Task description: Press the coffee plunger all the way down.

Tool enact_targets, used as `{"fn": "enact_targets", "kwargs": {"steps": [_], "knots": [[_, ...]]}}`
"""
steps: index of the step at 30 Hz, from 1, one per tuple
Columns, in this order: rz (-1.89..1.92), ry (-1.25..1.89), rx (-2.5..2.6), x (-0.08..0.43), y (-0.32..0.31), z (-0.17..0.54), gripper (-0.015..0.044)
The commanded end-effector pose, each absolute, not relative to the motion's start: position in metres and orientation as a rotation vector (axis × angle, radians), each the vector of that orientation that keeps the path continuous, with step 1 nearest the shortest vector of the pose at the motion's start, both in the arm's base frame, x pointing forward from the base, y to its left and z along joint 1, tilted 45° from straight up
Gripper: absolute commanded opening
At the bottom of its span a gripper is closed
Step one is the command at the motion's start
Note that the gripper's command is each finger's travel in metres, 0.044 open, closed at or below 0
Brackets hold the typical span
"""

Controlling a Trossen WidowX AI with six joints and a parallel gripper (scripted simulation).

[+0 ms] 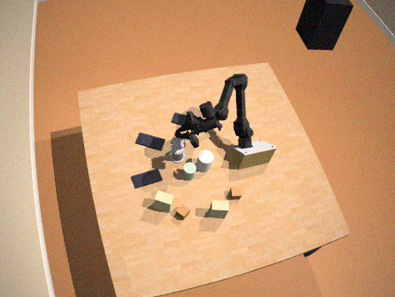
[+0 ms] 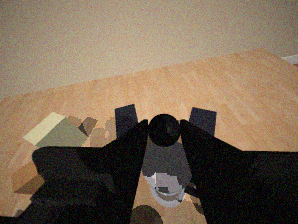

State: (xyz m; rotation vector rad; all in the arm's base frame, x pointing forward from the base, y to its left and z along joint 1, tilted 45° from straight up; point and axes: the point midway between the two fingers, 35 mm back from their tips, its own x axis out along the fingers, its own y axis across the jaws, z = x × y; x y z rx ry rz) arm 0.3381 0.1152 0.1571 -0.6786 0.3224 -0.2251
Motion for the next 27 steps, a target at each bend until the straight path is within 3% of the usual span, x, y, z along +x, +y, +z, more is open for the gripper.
{"fn": "enact_targets", "kwargs": {"steps": [1, 27], "knots": [[-0.252, 0.381, -0.728, 0.337, 0.095, 0.134, 0.012], [-0.254, 0.374, -0.731, 0.351, 0.083, 0.123, 0.012]]}}
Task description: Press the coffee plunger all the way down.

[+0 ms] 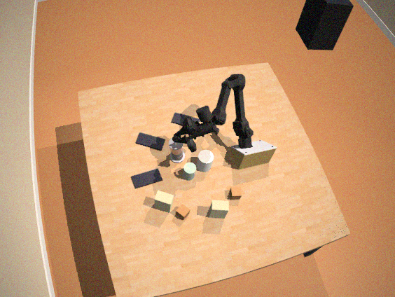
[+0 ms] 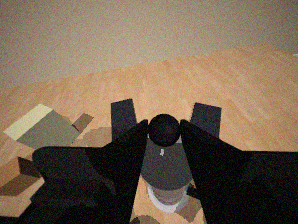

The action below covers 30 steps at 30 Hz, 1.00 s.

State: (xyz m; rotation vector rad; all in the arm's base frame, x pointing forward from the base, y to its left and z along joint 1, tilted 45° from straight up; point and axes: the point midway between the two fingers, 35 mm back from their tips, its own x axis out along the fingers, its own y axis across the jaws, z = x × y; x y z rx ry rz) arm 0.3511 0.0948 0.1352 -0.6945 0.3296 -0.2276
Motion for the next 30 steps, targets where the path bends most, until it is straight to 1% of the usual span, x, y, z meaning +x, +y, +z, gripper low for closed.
{"fn": "enact_targets", "kwargs": {"steps": [1, 30], "knots": [[-0.254, 0.374, -0.731, 0.3512, 0.0833, 0.1233, 0.012], [-0.254, 0.374, -0.731, 0.3553, 0.0869, 0.1222, 0.012]]}}
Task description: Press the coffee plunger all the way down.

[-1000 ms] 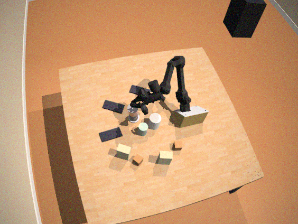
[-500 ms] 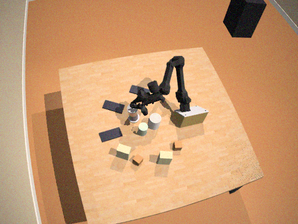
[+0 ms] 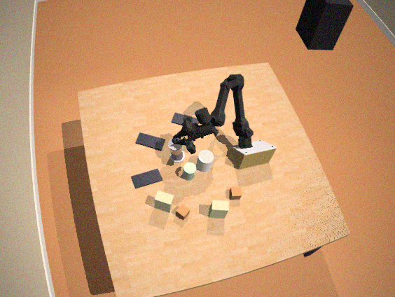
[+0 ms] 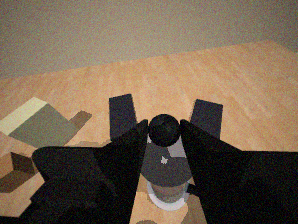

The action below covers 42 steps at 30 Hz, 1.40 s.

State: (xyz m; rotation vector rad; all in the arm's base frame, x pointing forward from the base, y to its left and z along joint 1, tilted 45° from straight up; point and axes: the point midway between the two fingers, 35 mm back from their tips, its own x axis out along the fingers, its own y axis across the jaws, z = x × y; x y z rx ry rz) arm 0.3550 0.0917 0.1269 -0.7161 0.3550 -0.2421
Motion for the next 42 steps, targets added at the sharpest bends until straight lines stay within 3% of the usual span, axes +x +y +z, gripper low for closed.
{"fn": "enact_targets", "kwargs": {"steps": [1, 37, 42], "knots": [[-0.254, 0.374, -0.731, 0.3554, 0.087, 0.122, 0.012], [-0.249, 0.362, -0.723, 0.3567, 0.0914, 0.1246, 0.012], [-0.249, 0.362, -0.723, 0.3567, 0.0914, 0.1246, 0.0252]]}}
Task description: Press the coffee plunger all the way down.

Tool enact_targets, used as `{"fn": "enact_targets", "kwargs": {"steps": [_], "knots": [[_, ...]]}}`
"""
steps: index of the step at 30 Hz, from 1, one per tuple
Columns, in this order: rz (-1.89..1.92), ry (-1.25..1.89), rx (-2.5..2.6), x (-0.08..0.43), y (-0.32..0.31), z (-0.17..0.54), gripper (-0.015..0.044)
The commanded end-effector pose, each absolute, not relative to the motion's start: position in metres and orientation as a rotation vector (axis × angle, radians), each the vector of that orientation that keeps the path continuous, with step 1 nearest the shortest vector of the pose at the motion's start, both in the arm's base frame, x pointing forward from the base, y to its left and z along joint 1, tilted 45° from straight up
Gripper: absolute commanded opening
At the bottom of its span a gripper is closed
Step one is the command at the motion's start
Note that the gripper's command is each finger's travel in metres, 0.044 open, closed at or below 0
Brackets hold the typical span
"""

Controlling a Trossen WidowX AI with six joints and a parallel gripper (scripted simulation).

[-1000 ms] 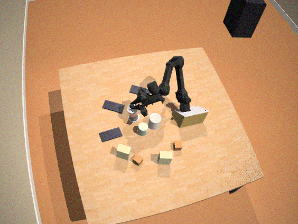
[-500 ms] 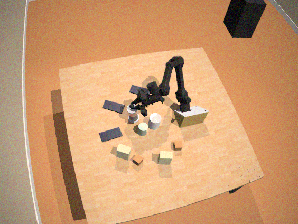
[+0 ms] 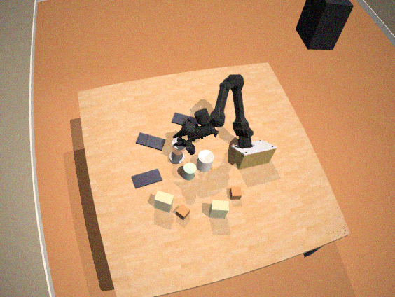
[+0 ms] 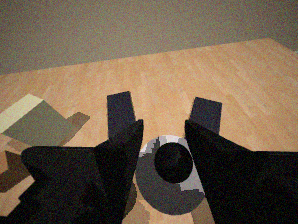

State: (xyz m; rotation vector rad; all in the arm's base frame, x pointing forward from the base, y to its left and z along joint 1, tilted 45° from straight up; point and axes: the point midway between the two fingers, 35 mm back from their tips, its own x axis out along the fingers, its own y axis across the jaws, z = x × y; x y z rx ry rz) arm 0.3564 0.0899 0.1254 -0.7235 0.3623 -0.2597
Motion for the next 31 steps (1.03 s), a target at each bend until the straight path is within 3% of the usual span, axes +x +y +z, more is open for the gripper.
{"fn": "enact_targets", "kwargs": {"steps": [1, 7, 20, 31], "knots": [[-0.249, 0.362, -0.723, 0.357, 0.091, 0.125, 0.0278], [-0.249, 0.362, -0.723, 0.357, 0.091, 0.125, 0.0435], [-0.245, 0.381, -0.732, 0.326, 0.139, 0.182, 0.044], [-0.245, 0.381, -0.733, 0.325, 0.14, 0.182, 0.044]]}}
